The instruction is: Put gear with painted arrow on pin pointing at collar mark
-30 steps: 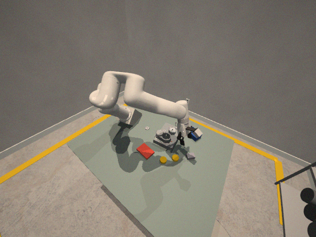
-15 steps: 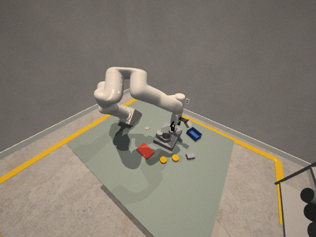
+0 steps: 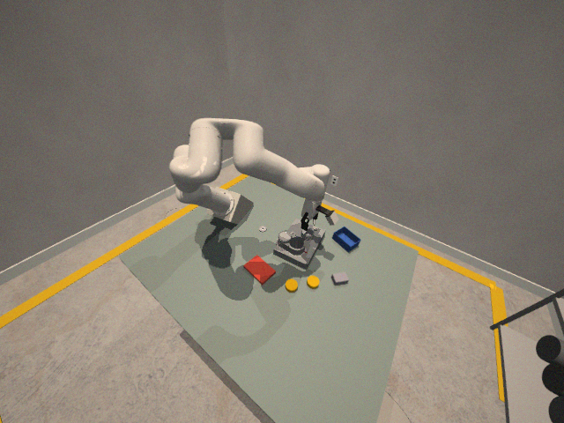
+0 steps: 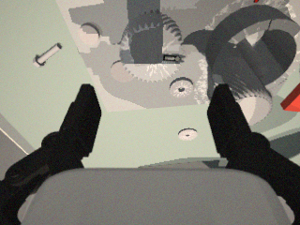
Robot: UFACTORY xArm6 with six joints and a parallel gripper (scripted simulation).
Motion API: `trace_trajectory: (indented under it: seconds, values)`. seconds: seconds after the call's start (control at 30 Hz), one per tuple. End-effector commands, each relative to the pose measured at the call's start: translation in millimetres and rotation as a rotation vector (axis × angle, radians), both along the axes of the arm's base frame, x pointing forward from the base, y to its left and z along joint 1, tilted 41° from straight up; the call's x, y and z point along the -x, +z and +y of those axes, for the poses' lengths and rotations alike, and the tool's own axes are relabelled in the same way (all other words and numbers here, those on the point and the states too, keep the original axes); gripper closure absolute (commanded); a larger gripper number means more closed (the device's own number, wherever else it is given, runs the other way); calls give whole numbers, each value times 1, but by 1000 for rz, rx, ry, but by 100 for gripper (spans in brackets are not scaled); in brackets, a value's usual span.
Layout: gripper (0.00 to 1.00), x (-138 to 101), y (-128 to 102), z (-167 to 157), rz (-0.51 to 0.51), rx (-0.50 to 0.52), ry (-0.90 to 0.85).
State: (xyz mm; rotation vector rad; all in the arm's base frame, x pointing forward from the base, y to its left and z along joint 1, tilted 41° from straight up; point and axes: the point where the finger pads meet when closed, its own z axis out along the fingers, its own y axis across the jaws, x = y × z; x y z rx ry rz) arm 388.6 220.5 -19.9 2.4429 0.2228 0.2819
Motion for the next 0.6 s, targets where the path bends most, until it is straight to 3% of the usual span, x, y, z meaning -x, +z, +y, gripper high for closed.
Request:
trace_trajectory:
  seconds: [0.0,0.3,0.57]
  values:
    - [0,0,1,2,-2,-3,2]
    - [0,0,1,2,-37,-18,-44]
    - [0,-1,1,2,-270,-119,-342]
